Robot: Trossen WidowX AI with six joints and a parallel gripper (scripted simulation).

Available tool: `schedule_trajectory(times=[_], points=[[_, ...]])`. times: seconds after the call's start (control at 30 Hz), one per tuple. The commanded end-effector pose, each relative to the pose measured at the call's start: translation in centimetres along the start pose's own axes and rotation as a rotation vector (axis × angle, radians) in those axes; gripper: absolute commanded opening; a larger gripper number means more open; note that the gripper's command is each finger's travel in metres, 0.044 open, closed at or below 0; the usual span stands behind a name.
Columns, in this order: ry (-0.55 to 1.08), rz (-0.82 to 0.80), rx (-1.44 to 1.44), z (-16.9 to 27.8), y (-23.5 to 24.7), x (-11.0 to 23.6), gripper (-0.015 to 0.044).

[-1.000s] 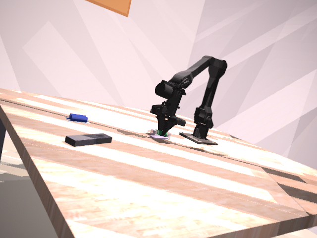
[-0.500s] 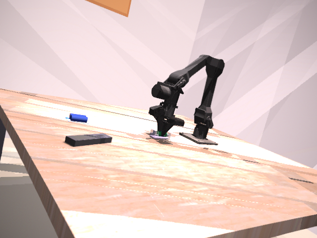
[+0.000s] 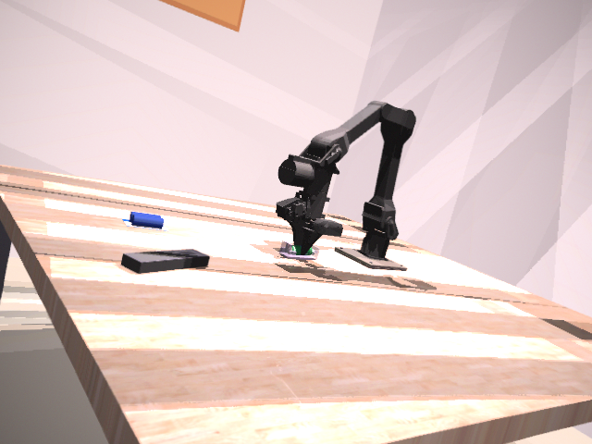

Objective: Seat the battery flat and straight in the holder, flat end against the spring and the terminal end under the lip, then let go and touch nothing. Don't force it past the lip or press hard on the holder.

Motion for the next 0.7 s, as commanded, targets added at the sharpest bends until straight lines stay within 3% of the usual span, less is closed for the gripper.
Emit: schedule_trajectory(times=[0.0,0.67], points=[[0.008,-0.002,0.002,-0.2,0.05,-0.01,0.0075],[0.019,0.002,0.001,-1.09,0.1,-0.01,0.0075]])
Point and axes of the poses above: the point midway between the two fingers, 35 mm back from their tips, its own x axis back along the fingers, its own y axis across the jaws, z = x × y, the point moved 1 cm from there along x, back along the fingers, and after that the axes turned 2 degrees about -x, right-handed, at the moved point
